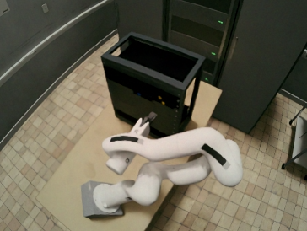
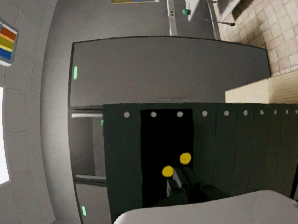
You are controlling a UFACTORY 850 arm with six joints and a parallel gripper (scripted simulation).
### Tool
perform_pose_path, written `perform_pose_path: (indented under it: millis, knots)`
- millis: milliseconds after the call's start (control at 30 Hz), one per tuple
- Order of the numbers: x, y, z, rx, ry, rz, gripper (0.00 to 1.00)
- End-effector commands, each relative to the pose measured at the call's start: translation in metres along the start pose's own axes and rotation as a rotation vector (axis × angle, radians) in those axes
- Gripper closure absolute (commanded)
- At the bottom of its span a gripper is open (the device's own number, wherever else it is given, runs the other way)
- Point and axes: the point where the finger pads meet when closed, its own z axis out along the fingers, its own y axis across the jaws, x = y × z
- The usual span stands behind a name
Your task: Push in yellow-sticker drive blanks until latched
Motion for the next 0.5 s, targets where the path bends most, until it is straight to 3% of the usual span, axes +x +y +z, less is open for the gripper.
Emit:
perform_pose_path:
  millis: [0,467]
  knots:
    - [0.000,-0.001,-0.004,-0.001,0.001,0.001,1.00]
    - [0.000,-0.001,-0.063,-0.001,0.001,0.001,1.00]
